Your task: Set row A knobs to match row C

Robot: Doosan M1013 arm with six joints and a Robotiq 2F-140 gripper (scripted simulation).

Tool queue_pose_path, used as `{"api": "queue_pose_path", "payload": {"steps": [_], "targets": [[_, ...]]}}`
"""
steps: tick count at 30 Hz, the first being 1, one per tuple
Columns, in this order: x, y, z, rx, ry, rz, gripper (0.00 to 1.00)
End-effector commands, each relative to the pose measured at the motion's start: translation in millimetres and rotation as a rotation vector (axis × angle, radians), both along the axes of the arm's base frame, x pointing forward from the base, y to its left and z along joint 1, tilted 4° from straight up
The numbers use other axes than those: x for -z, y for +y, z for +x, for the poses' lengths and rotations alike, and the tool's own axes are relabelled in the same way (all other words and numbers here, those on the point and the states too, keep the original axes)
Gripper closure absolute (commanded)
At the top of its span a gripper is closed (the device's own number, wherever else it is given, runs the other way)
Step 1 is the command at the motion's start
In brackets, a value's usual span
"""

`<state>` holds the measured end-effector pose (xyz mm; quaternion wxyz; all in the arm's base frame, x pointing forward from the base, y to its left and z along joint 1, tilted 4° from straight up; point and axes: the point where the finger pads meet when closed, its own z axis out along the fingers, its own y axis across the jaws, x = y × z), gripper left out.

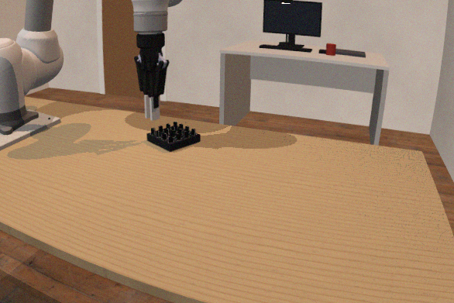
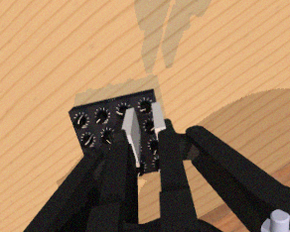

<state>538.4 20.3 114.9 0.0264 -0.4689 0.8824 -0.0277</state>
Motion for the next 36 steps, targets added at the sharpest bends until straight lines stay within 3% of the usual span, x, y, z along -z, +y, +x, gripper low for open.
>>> {"api": "queue_pose_path", "payload": {"steps": [1, 17, 19, 34, 36], "targets": [[-0.3, 0.0, 0.0, 0.036, -0.001, 0.002, 0.88], [-4.2, 0.1, -0.2, 0.591, -0.014, 0.043, 0.88], [-4.2, 0.1, -0.2, 0.591, -0.014, 0.043, 0.88], [-8.2, 0.1, -0.5, 1.176, -0.028, 0.086, 0.88], [-8.2, 0.1, -0.5, 1.176, -0.028, 0.086, 0.88]]}}
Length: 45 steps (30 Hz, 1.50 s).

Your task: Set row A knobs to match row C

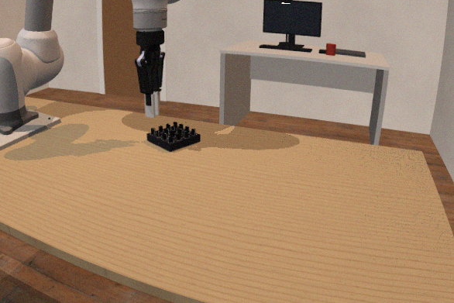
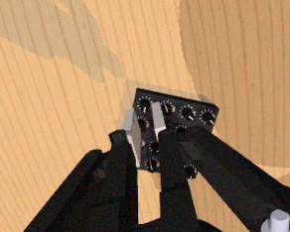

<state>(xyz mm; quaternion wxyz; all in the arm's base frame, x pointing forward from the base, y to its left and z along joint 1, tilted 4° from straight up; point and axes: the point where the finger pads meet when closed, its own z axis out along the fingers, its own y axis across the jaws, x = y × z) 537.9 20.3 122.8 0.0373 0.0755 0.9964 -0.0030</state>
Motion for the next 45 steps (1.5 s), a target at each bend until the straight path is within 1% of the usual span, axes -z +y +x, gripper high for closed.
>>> {"api": "queue_pose_path", "payload": {"steps": [1, 3, 15, 17, 18, 32, 34, 36, 45], "targets": [[-1.1, 0.1, -0.1, 0.156, -0.002, -0.001, 0.88], [-1.4, 0.1, -0.1, 0.205, -0.002, 0.003, 0.88], [-4.4, 0.1, -0.3, 0.638, -0.010, 0.035, 0.88], [-4.4, 0.1, -0.3, 0.638, -0.010, 0.035, 0.88], [-5.1, 0.1, -0.4, 0.739, -0.012, 0.042, 0.88], [-8.5, 0.1, -0.7, 1.225, -0.021, 0.079, 0.88], [-8.5, 0.1, -0.7, 1.225, -0.021, 0.079, 0.88], [-9.4, 0.1, -0.7, 1.354, -0.023, 0.089, 0.88], [-11.5, 0.2, -0.9, 1.655, -0.029, 0.112, 0.88]]}}
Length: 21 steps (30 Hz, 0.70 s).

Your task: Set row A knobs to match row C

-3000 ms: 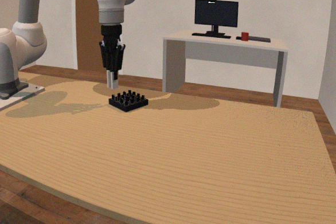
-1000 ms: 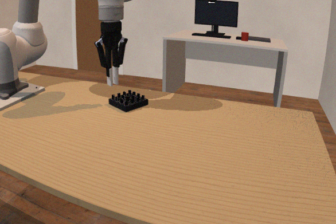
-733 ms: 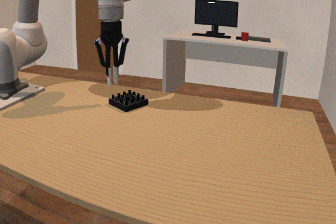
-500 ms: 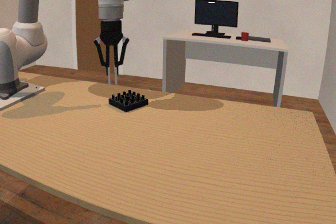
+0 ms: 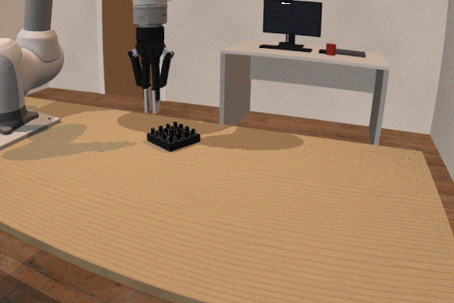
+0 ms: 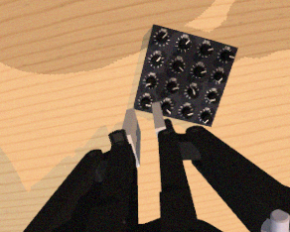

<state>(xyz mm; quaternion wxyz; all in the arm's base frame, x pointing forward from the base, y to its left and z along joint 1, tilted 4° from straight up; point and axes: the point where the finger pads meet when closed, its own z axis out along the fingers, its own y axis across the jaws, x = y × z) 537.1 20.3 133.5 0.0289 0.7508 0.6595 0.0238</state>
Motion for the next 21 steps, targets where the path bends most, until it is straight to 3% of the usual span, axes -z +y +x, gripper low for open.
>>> {"api": "queue_pose_path", "payload": {"steps": [1, 21], "targets": [[-0.9, 0.1, -0.1, 0.134, -0.001, -0.002, 0.88], [-1.3, 0.1, -0.1, 0.179, -0.002, 0.001, 0.88]]}}
